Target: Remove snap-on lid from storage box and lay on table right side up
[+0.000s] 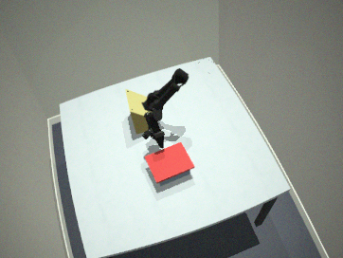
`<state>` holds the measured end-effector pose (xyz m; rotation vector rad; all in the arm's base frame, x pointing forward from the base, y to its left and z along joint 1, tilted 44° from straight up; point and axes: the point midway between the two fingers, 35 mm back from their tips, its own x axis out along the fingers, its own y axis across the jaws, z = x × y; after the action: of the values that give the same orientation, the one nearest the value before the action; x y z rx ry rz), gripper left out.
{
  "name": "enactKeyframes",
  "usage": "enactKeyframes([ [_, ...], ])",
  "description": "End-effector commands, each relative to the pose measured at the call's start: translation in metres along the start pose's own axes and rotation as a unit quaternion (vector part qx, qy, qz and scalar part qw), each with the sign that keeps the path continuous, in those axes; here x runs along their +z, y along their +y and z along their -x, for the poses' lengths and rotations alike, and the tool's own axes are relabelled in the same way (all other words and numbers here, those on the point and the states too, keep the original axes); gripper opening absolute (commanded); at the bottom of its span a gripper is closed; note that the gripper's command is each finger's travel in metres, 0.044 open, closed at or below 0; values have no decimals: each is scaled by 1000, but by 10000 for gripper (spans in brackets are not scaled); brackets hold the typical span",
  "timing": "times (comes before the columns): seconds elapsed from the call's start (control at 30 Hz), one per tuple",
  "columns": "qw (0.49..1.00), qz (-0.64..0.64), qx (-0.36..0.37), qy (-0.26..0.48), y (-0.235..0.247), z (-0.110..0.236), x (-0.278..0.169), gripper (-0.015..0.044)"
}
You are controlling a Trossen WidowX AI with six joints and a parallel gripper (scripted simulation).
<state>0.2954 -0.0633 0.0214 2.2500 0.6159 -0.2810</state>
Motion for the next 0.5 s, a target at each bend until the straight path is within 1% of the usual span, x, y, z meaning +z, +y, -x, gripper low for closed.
enactKeyframes([
  [0.0, 1000, 2, 4, -2, 3, -8, 1, 235],
  [0.47, 1000, 0, 8, 2, 1, -30, -2, 235],
])
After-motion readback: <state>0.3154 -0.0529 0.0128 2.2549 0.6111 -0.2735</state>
